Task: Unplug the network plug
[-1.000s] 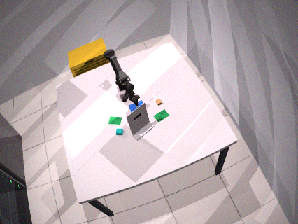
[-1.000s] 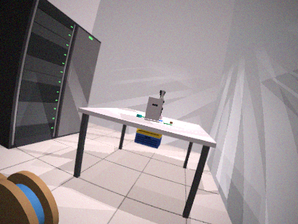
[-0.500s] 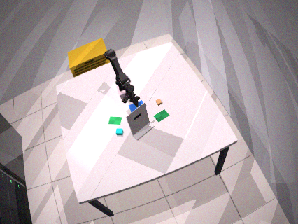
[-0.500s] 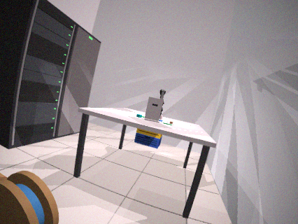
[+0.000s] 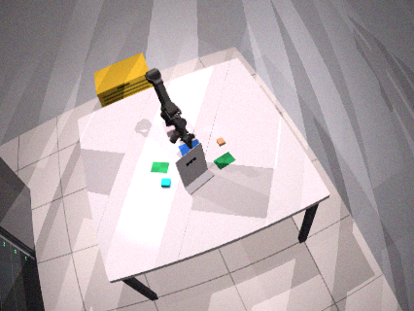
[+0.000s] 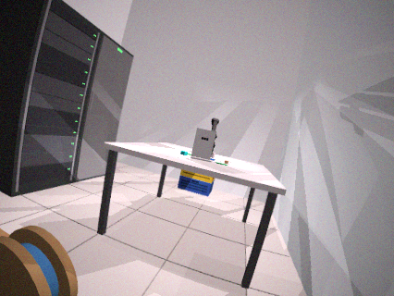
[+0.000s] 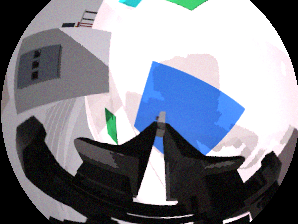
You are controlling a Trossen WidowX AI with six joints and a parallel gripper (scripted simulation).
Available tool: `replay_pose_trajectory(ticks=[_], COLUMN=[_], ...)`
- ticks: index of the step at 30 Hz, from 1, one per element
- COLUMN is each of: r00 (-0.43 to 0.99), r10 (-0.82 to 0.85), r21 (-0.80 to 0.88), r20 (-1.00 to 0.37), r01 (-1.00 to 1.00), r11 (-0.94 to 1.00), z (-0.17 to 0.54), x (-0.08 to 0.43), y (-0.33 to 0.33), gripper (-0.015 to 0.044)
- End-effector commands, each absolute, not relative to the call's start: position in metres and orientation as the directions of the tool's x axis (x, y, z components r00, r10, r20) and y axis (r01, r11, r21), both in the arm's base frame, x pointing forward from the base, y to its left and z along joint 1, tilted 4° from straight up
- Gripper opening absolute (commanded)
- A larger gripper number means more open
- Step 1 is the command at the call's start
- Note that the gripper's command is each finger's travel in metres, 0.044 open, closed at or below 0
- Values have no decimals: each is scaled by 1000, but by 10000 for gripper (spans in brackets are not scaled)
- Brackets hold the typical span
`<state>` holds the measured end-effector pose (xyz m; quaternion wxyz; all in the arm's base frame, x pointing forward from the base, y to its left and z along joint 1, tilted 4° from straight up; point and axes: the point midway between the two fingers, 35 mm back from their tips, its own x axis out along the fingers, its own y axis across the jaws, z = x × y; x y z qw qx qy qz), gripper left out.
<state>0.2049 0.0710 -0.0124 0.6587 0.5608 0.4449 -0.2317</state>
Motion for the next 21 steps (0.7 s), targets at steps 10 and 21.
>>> replay_pose_trajectory(ticks=[10,21], r00=[496,496], r10=[194,193], r21=[532,532], r20=[-846,-846], r01=[805,805], r11=[264,263], z=[-11,-6], x=[205,202], y=[71,70], gripper=[156,156])
